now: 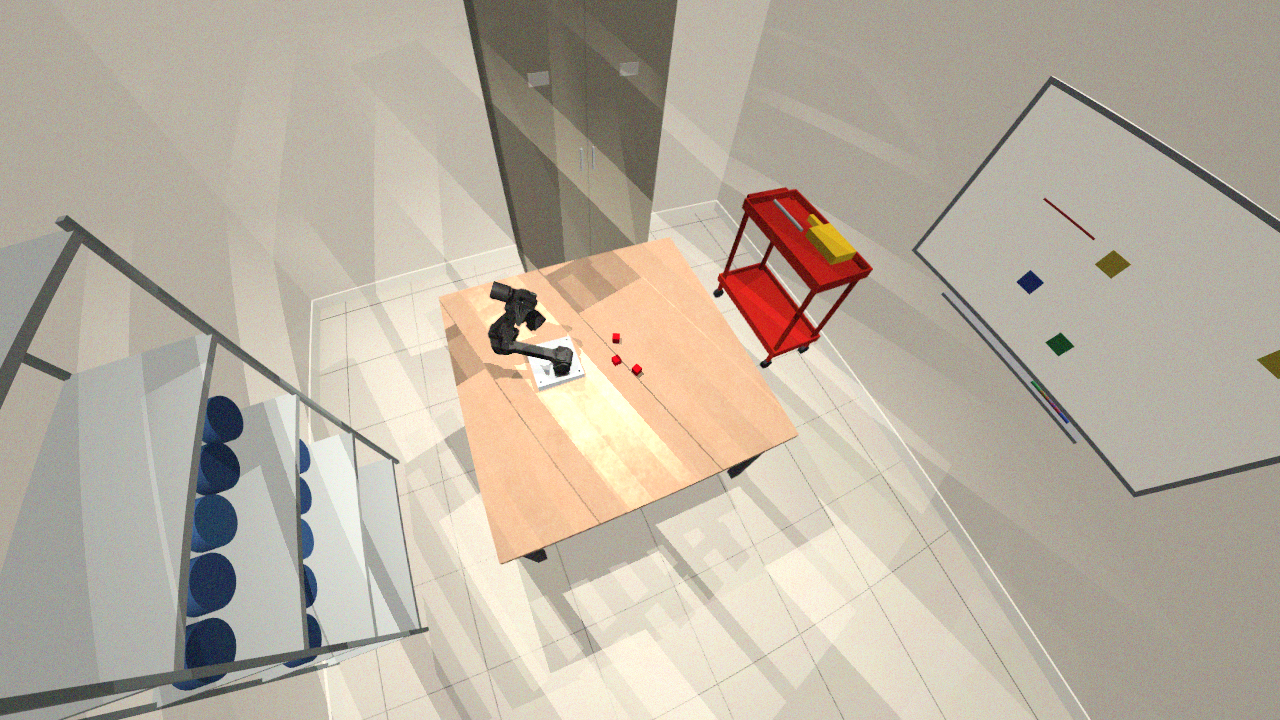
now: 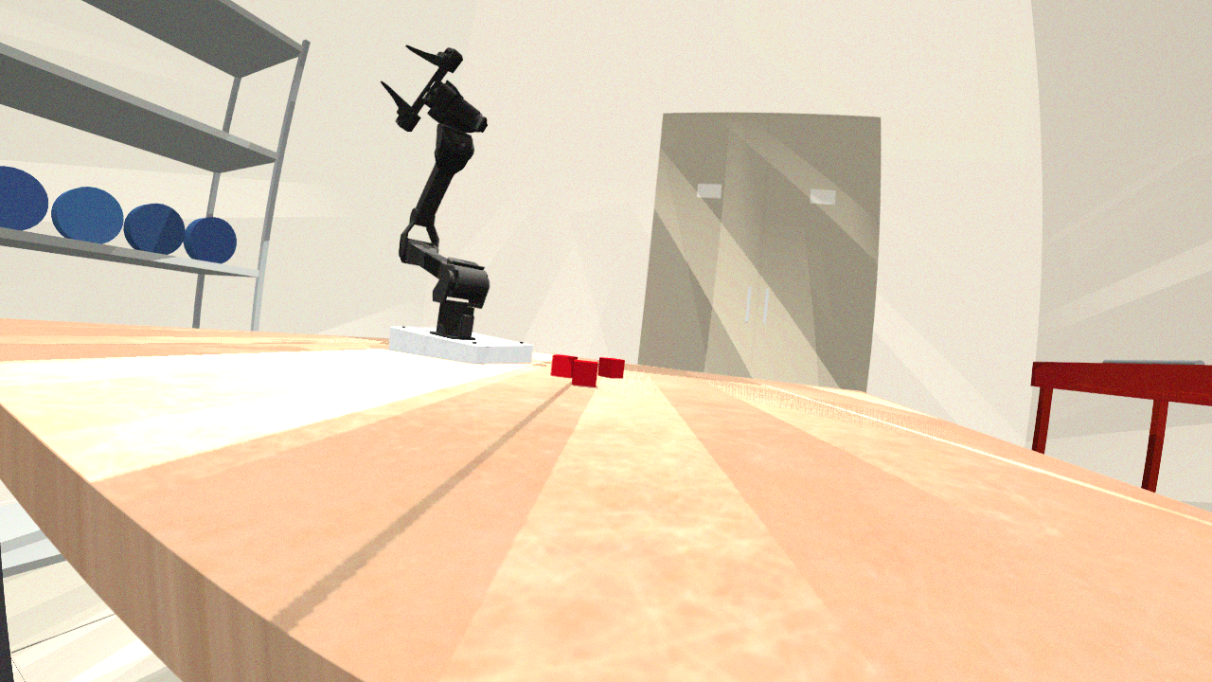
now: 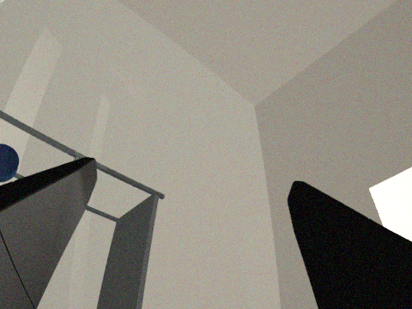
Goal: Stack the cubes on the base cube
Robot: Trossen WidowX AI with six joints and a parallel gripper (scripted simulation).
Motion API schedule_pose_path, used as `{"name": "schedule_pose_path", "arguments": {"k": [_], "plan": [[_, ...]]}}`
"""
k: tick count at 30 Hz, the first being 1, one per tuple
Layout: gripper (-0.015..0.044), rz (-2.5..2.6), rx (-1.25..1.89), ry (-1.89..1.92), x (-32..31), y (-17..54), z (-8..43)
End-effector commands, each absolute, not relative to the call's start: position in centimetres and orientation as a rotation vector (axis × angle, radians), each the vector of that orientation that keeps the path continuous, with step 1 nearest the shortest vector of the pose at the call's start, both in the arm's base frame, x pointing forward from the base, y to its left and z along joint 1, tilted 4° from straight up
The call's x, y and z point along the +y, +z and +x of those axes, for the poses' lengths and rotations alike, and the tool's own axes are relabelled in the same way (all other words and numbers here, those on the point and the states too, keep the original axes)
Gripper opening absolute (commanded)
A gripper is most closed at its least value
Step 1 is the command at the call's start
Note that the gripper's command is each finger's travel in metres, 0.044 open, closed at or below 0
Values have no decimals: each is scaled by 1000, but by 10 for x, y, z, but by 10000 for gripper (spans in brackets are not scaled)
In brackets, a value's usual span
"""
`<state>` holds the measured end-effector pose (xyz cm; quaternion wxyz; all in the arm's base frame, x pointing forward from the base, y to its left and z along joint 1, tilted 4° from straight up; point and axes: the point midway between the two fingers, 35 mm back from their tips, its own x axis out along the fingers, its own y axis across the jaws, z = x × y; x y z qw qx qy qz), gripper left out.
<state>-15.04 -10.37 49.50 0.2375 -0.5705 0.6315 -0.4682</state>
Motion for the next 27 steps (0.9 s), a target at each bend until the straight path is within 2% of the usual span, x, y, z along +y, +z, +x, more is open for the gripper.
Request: {"name": "schedule_pose_path", "arguments": {"k": [1, 5, 11, 16, 22, 27], "plan": [[374, -1578, 1739, -1273, -104, 496, -148], [269, -1878, 1886, -1058, -118, 511, -98], [265, -2431, 2043, -577, -136, 516, -1], [265, -2890, 2032, -91, -140, 499, 81], [265, -3405, 1779, 590, -133, 453, 170], [265, -3749, 1302, 1213, -117, 398, 227]]}}
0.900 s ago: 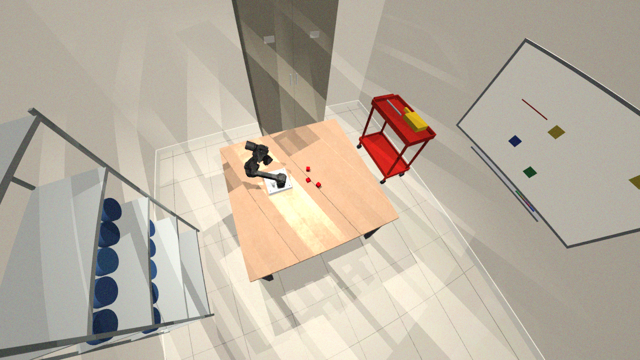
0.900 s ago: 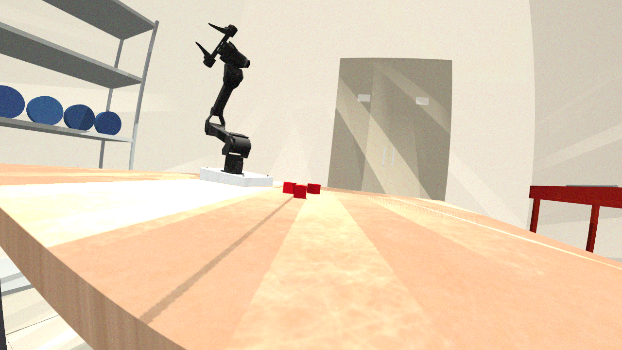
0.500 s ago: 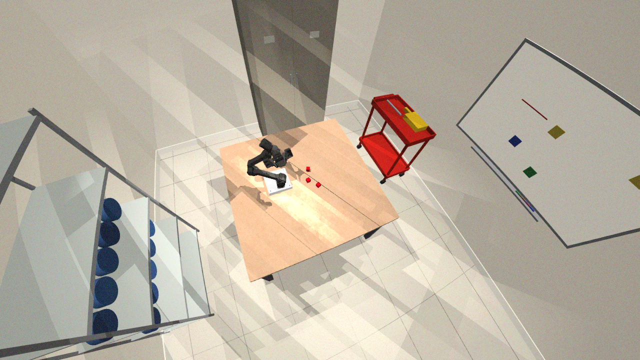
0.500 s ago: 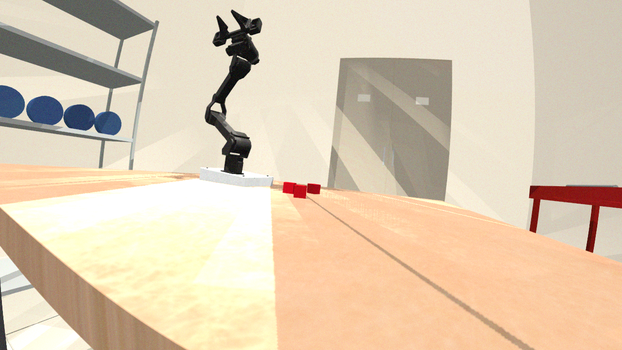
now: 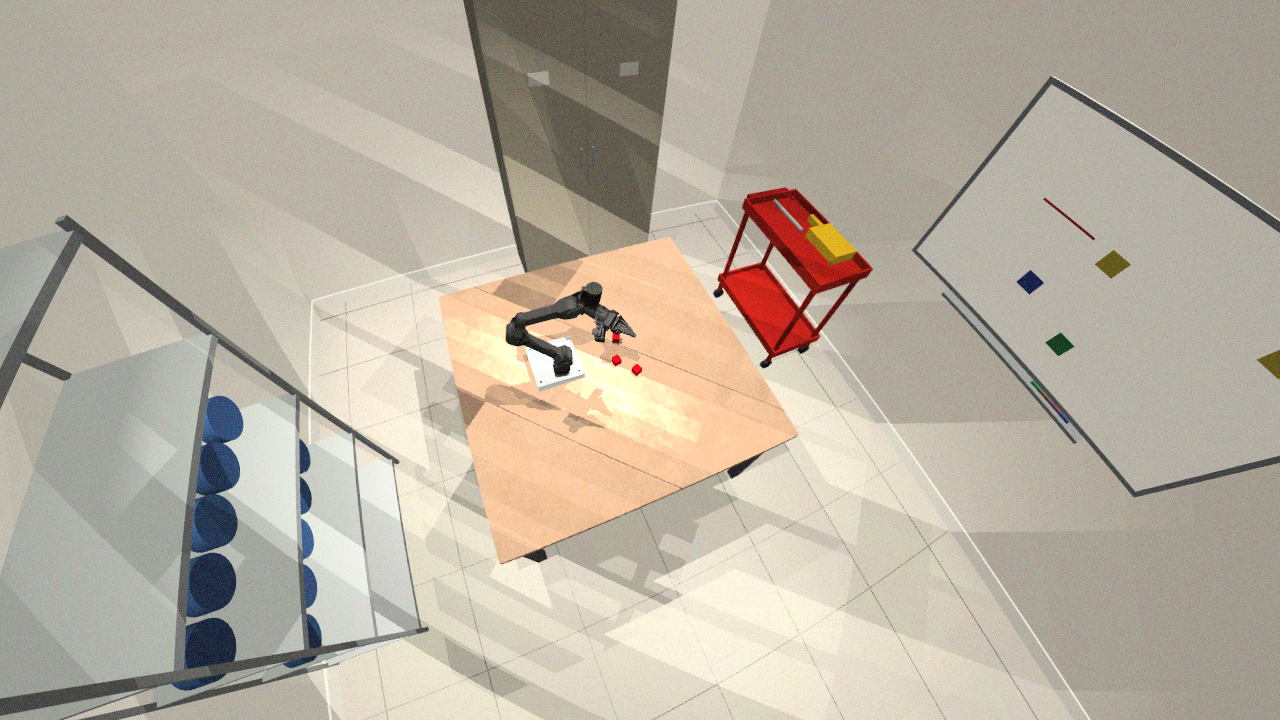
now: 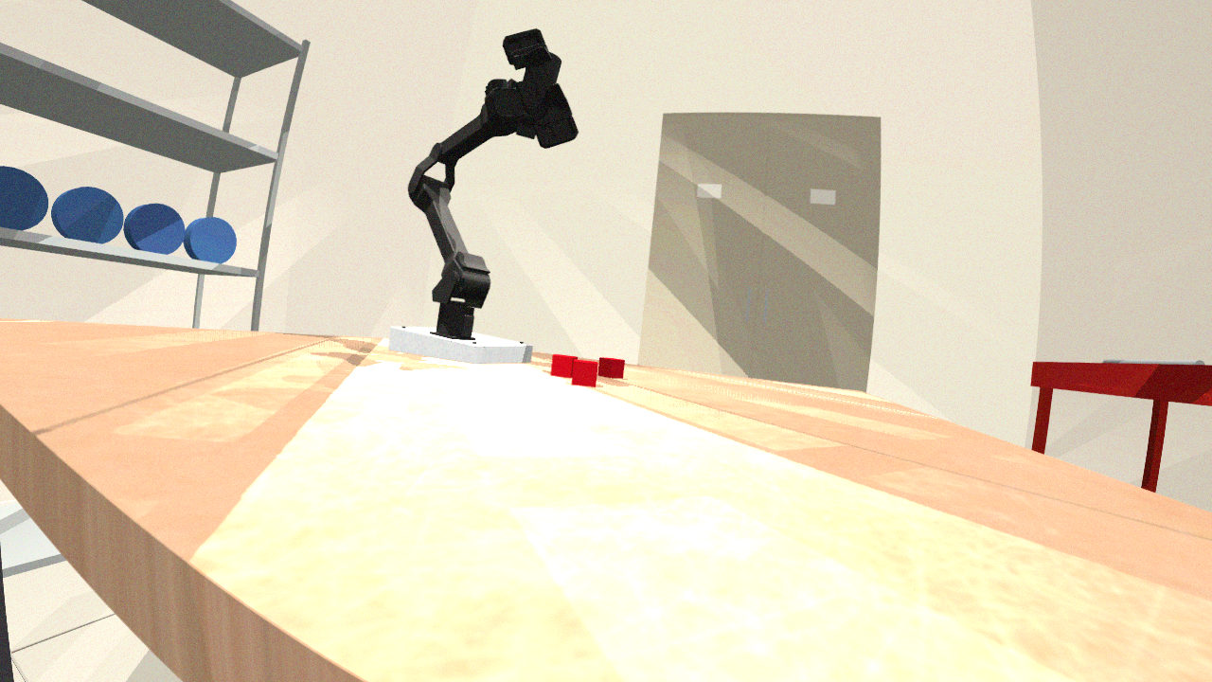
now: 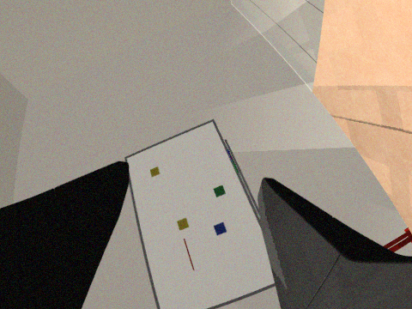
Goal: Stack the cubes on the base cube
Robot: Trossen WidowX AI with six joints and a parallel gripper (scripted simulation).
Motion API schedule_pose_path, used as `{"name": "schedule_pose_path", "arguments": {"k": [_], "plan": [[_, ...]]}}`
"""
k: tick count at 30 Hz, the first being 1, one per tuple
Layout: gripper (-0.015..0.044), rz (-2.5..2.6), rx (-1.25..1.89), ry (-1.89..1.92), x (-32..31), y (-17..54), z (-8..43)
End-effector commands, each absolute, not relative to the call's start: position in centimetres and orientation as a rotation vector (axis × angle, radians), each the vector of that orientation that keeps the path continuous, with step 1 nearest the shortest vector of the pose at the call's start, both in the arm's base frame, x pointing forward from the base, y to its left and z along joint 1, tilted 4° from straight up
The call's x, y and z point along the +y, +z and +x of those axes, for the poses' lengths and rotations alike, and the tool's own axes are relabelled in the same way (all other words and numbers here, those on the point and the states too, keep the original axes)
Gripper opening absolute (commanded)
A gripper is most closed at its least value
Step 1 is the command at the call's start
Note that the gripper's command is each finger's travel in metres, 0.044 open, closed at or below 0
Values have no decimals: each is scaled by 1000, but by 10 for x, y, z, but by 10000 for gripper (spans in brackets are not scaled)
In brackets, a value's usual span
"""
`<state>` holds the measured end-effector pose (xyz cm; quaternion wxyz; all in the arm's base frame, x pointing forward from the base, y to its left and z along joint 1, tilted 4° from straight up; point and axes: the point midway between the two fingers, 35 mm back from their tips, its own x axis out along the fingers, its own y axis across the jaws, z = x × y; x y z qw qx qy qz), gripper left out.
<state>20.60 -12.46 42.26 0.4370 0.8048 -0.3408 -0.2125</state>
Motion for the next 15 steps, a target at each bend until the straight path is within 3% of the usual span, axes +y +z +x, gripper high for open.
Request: {"name": "schedule_pose_path", "arguments": {"k": [1, 8, 15], "plan": [[265, 1889, -583, -666, -113, 386, 237], [265, 1604, 27, -875, -77, 296, 278], [265, 1310, 625, -963, -36, 210, 277]]}}
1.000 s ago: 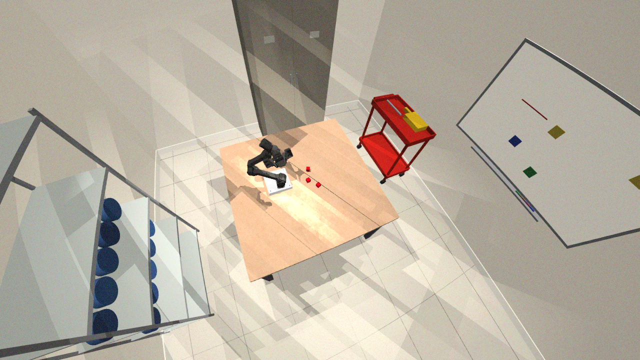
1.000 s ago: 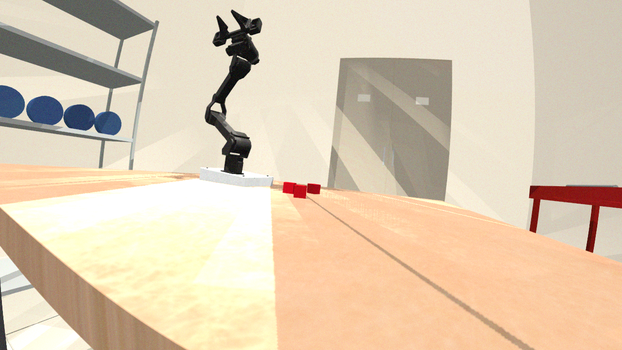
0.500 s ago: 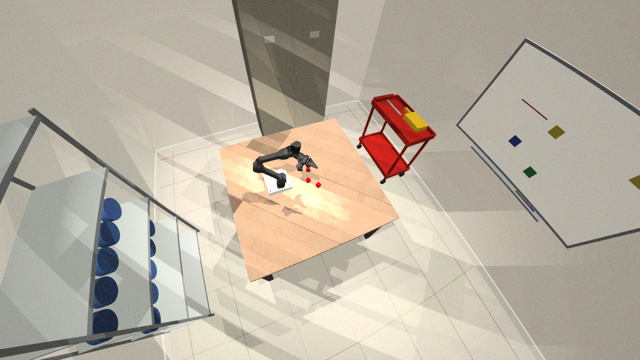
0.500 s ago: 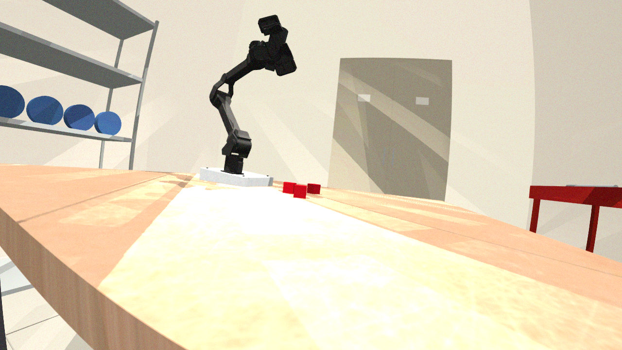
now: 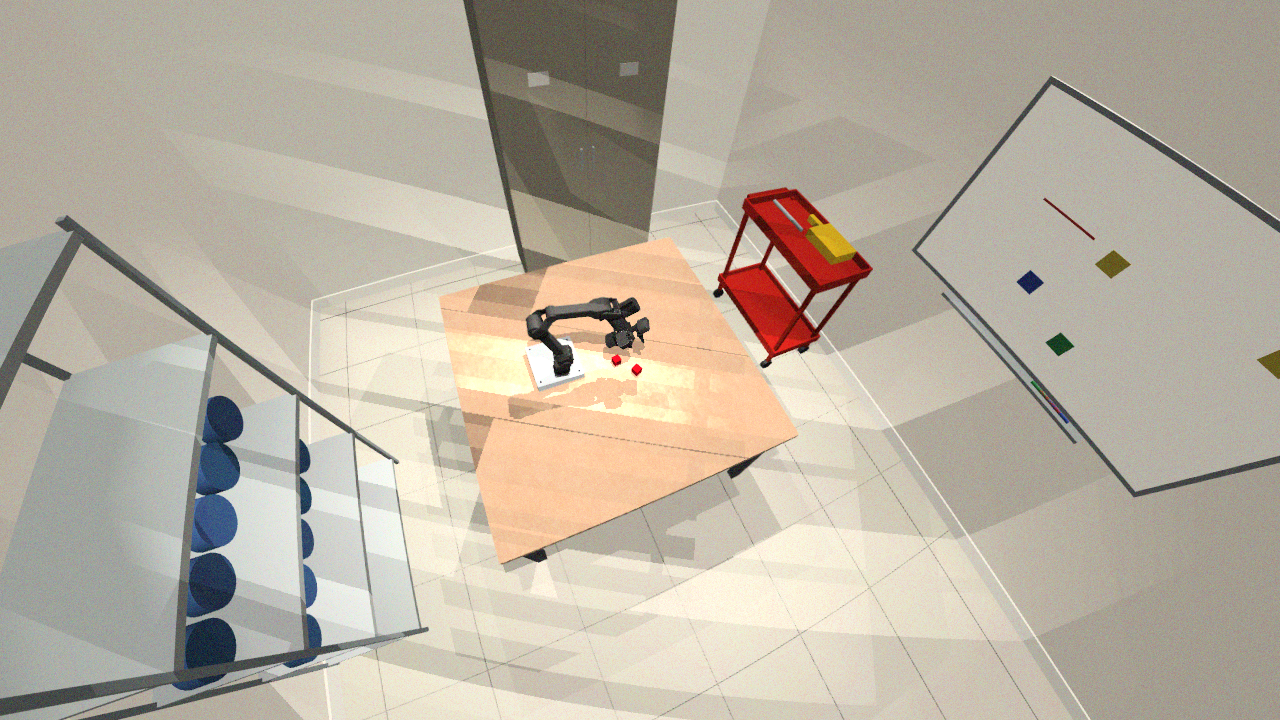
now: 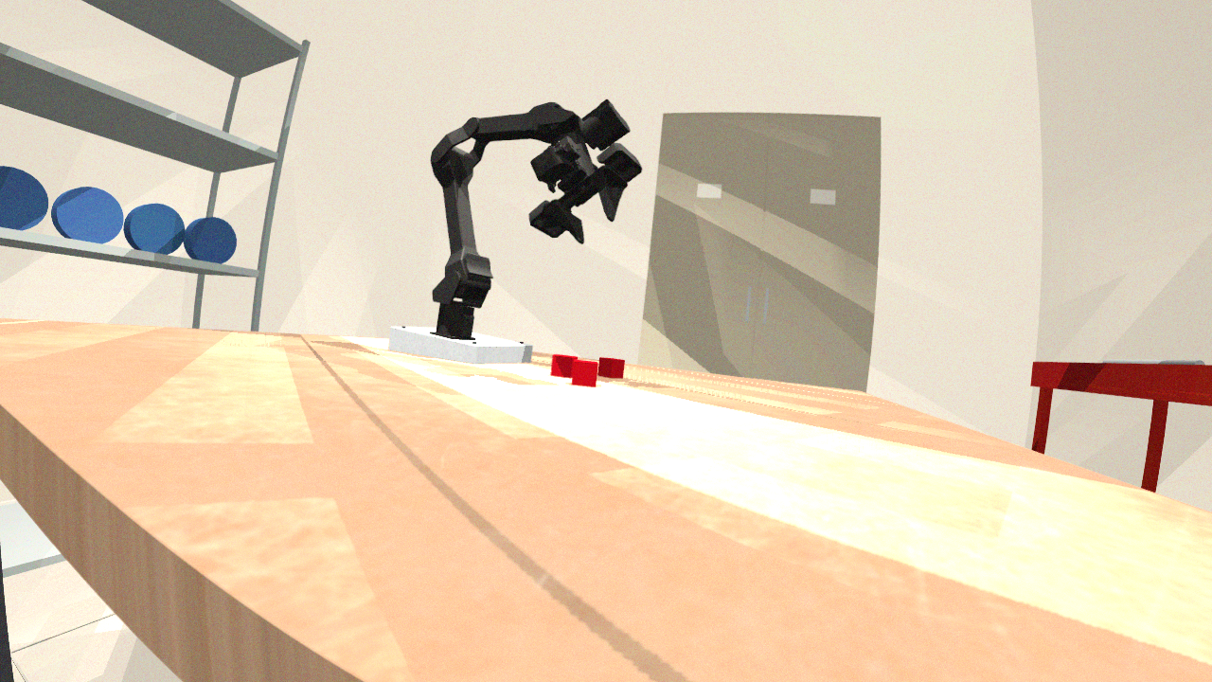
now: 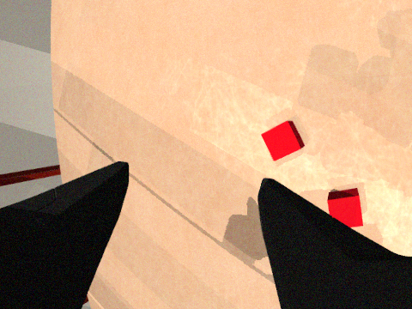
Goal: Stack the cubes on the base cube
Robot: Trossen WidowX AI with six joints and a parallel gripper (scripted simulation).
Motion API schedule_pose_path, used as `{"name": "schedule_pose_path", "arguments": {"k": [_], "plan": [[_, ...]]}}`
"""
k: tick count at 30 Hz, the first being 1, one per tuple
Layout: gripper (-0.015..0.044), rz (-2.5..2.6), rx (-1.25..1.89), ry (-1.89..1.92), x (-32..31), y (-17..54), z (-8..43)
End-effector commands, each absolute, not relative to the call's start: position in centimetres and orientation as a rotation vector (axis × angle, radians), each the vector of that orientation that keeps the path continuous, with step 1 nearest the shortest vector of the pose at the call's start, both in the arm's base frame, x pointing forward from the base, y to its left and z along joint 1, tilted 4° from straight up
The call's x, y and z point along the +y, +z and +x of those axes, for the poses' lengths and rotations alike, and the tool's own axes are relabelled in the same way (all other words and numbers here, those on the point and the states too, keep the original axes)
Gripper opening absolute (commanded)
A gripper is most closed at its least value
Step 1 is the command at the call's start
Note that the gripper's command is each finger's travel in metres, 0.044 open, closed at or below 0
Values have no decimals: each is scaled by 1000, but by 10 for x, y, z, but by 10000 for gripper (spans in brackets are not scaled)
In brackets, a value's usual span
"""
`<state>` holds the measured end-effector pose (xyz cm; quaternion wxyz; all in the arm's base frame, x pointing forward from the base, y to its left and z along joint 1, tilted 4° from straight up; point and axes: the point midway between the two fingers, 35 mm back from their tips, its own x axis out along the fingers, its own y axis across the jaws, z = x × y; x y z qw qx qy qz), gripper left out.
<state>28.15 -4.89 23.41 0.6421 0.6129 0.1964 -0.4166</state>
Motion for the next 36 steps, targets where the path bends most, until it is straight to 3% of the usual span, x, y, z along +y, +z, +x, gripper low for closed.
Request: {"name": "schedule_pose_path", "arguments": {"k": [1, 8, 36], "plan": [[265, 1269, 709, -967, -30, 199, 274], [265, 1025, 1226, -953, 6, 145, 242], [265, 1019, 1239, -952, 5, 61, 249]]}}
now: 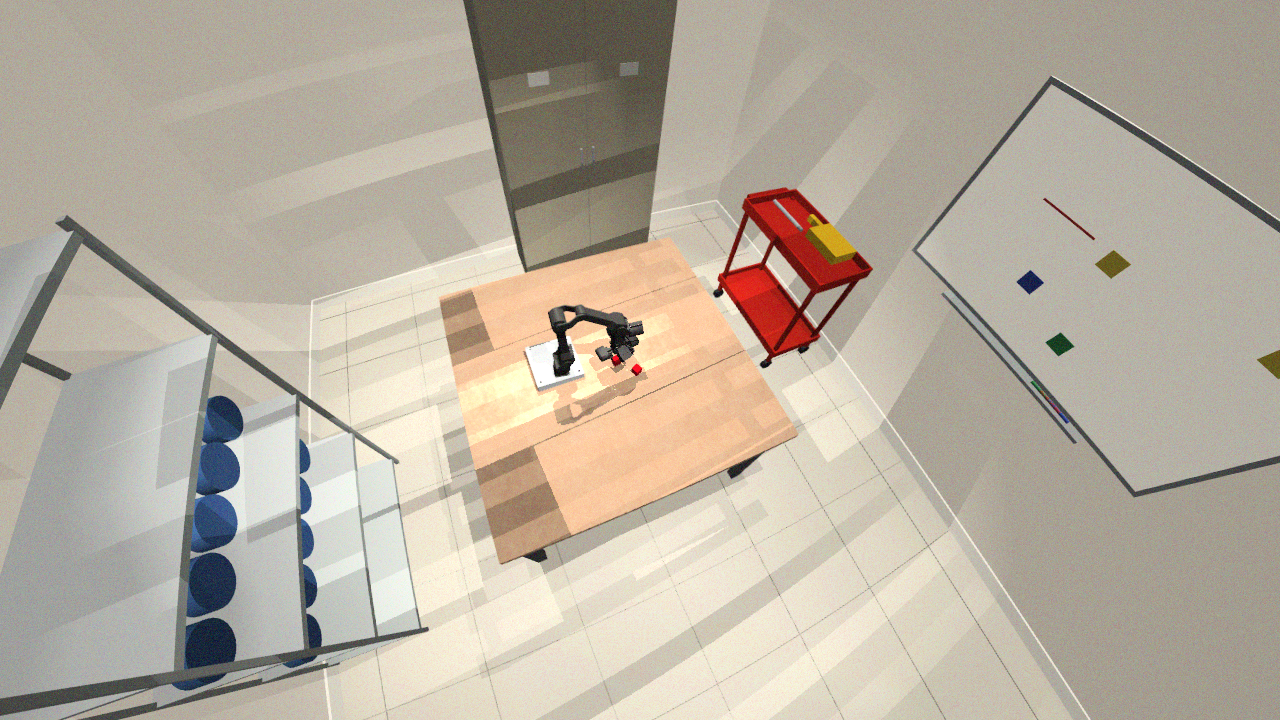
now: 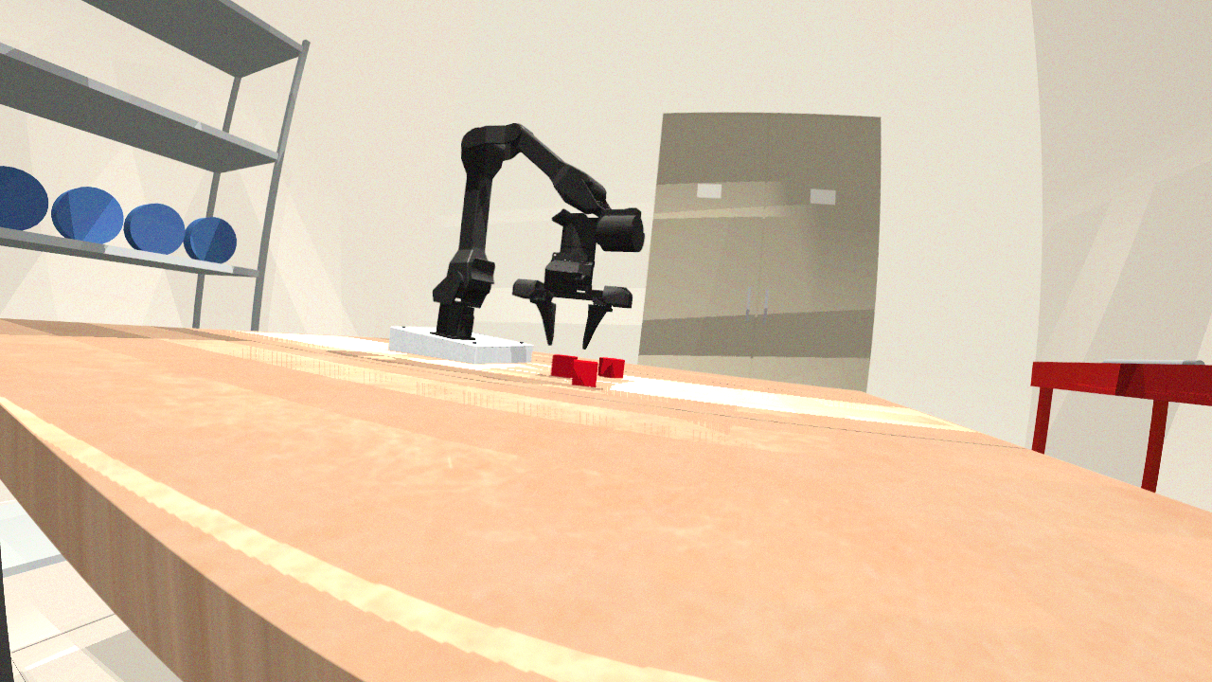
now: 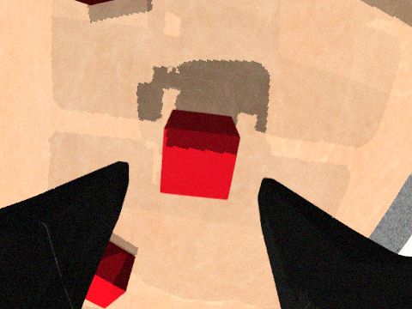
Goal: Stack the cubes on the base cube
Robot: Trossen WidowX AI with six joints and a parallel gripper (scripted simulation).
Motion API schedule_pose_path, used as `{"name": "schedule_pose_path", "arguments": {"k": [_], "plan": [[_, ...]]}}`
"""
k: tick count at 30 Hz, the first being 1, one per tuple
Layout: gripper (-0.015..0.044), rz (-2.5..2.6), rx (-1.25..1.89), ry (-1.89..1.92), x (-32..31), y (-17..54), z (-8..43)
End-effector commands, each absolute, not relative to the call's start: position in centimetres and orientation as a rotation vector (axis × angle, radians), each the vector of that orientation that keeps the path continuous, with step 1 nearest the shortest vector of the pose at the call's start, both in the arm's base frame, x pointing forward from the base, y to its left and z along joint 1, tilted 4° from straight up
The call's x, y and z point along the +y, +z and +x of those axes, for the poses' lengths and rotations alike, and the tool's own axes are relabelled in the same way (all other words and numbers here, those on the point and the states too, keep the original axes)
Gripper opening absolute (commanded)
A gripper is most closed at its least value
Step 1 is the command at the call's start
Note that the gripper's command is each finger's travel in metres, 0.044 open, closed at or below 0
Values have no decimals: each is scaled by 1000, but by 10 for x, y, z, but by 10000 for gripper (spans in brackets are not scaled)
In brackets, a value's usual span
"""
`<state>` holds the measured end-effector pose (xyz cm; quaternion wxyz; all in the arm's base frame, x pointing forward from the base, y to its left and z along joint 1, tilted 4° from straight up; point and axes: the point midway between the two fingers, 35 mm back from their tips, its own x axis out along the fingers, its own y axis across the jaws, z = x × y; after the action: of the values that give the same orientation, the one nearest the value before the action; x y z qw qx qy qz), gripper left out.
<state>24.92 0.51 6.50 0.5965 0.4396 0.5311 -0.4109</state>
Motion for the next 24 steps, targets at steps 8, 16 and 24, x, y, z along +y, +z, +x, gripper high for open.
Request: {"name": "schedule_pose_path", "arguments": {"k": [8, 16, 24], "plan": [[265, 1019, 1239, -952, 5, 48, 250], [265, 1019, 1239, -952, 5, 35, 251], [108, 1019, 1239, -952, 5, 34, 251]]}}
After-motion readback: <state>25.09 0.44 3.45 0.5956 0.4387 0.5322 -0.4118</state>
